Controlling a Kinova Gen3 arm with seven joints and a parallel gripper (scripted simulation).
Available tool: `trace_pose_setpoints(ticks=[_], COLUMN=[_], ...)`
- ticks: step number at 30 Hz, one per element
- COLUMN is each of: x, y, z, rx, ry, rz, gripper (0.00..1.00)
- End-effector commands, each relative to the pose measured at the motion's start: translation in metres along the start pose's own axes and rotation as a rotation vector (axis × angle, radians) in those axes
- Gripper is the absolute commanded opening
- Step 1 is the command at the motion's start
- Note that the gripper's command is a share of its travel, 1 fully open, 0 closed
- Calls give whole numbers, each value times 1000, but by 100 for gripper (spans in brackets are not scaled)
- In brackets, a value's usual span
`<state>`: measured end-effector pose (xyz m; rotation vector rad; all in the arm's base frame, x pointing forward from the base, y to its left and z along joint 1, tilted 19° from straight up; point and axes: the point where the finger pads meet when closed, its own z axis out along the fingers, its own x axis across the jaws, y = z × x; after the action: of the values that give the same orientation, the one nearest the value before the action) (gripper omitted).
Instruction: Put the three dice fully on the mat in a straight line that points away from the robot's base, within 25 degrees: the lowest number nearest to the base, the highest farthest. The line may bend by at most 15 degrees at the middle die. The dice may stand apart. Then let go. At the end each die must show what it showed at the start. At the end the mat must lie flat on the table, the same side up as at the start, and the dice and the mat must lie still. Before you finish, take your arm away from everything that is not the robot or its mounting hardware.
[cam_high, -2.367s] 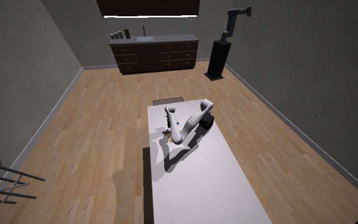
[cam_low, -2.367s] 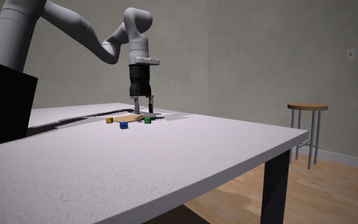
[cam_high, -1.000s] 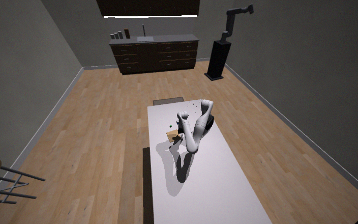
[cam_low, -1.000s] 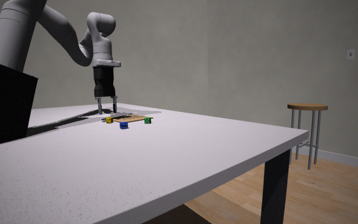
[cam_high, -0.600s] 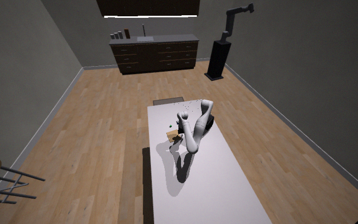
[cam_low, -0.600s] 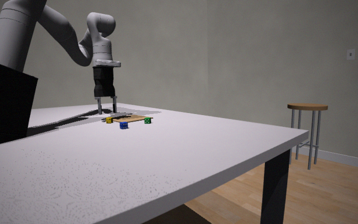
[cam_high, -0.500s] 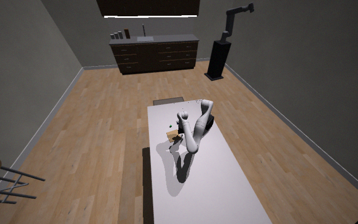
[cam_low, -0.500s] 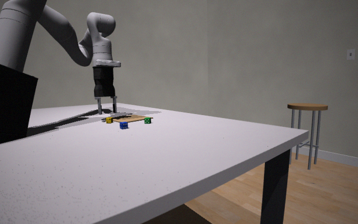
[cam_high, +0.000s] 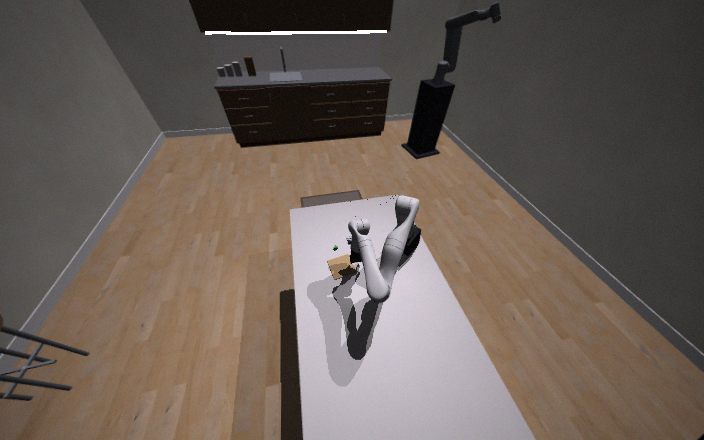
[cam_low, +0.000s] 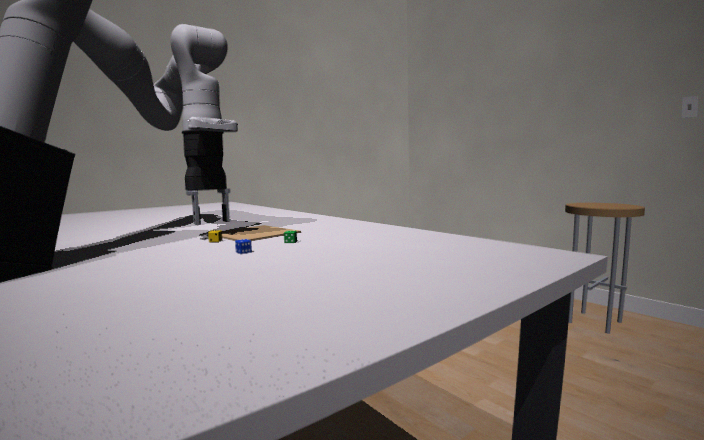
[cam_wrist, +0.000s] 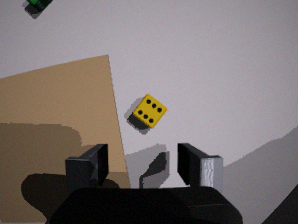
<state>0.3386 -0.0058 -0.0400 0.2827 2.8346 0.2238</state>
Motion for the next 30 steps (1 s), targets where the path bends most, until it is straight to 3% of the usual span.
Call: trace_pose_setpoints(ticks=[1, 16, 30], x=[0, 0, 0], y=[0, 0, 0], z=[0, -7, -59], rx=[0, 0, 0], ry=[-1, -1, -1], rz=[0, 0, 0], gripper=[100, 100, 100])
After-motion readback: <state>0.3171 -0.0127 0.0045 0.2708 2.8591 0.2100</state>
